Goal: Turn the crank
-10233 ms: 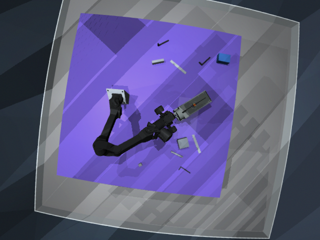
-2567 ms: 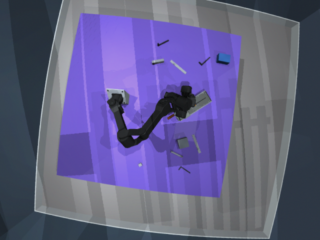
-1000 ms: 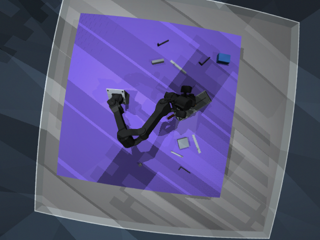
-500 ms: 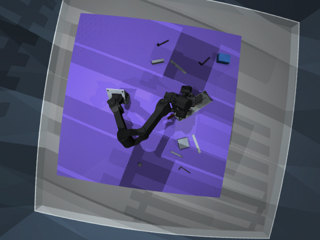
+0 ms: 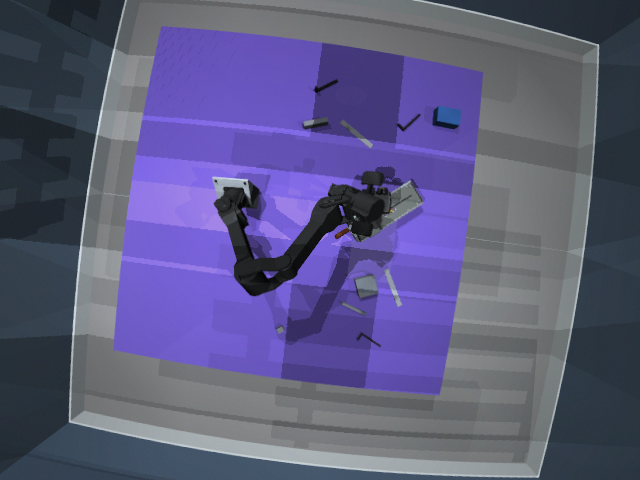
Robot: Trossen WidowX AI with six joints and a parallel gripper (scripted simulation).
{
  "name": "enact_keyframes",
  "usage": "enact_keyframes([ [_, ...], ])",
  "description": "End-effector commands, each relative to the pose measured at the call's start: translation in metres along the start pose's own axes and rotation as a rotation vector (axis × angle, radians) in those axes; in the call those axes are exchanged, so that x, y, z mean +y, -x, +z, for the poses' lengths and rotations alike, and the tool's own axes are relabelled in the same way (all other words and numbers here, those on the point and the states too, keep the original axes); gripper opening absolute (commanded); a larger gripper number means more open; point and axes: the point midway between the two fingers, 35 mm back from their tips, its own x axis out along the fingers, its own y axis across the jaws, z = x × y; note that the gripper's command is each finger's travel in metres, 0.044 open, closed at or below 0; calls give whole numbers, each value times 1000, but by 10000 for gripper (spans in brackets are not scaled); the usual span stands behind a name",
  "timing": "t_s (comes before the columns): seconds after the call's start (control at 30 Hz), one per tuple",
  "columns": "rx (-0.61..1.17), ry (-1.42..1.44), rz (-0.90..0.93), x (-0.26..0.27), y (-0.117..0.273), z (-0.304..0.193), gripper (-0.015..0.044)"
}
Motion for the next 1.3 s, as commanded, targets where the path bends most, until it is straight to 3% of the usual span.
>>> enact_keyframes([
  [0.0, 0, 0, 0, 0, 0, 0, 0],
  [0.6, 0, 0, 1, 0, 0, 0, 0],
  [1.17, 0, 0, 1, 0, 0, 0, 440],
  [1.27, 0, 0, 1, 0, 0, 0, 387],
])
